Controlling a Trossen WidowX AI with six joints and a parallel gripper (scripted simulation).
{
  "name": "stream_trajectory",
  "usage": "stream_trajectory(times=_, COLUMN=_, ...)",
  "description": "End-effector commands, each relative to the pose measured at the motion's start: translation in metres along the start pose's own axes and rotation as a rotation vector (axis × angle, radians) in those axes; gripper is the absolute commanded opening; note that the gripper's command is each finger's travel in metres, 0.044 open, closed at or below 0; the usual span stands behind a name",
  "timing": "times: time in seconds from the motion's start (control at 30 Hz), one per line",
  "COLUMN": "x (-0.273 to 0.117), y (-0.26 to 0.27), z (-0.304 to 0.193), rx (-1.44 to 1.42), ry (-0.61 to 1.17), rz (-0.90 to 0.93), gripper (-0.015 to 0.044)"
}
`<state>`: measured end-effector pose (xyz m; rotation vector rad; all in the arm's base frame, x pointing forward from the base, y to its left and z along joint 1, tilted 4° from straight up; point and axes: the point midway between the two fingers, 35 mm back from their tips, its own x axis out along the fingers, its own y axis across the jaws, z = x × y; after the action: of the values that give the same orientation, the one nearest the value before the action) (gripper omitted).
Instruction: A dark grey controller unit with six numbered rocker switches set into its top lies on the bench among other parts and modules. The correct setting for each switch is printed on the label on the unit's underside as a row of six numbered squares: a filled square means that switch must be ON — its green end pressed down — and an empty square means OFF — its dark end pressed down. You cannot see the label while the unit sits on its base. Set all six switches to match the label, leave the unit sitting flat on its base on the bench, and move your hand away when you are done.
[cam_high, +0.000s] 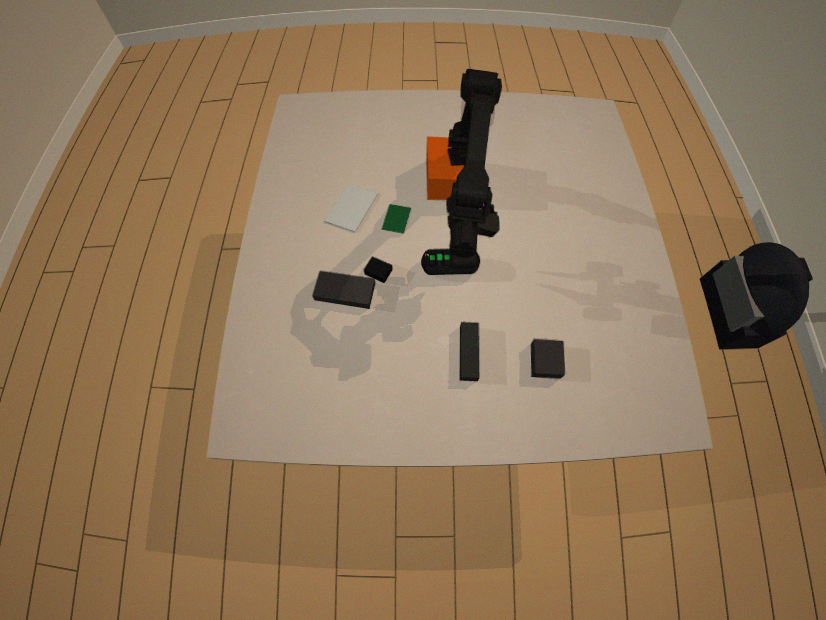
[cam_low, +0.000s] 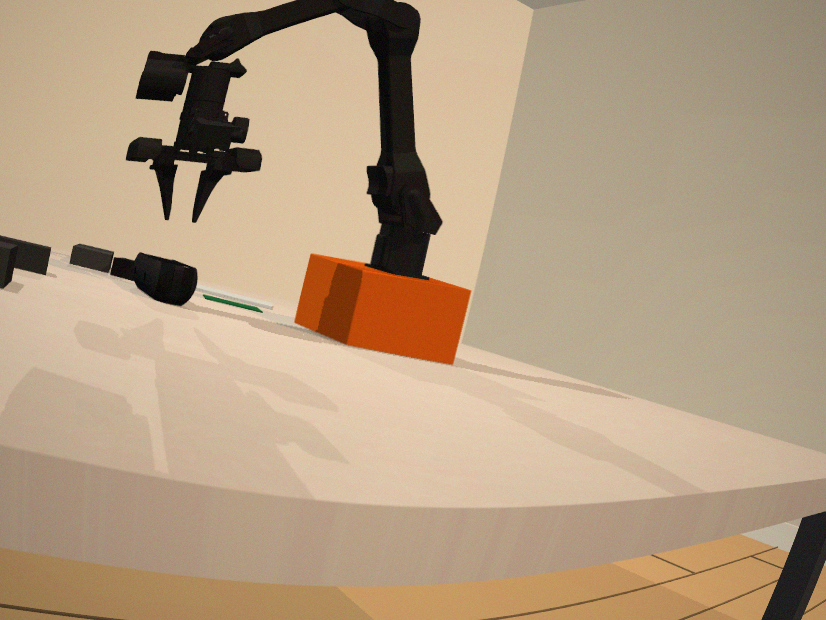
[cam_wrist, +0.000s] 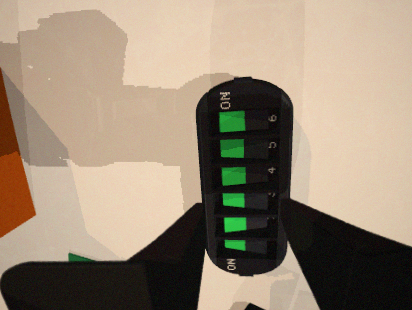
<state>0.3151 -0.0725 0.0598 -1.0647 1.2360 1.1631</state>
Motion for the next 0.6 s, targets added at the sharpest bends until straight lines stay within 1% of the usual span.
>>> stream_trajectory(times=0.0, x=0.006, y=-0.018, z=0.008, rx=0.001, ry=0.001, rz=0.046, gripper=0.0099)
stream_trajectory(times=0.13, x=0.016, y=-0.039, z=0.019, rx=-0.001, ry=0.003, rz=0.100, gripper=0.0000)
stream_trajectory(times=0.3, x=0.032, y=-0.060, z=0.034, rx=-0.003, ry=0.010, rz=0.165, gripper=0.0000)
stream_trajectory(times=0.57, x=0.040, y=-0.064, z=0.036, rx=-0.004, ry=0.011, rz=0.174, gripper=0.0000)
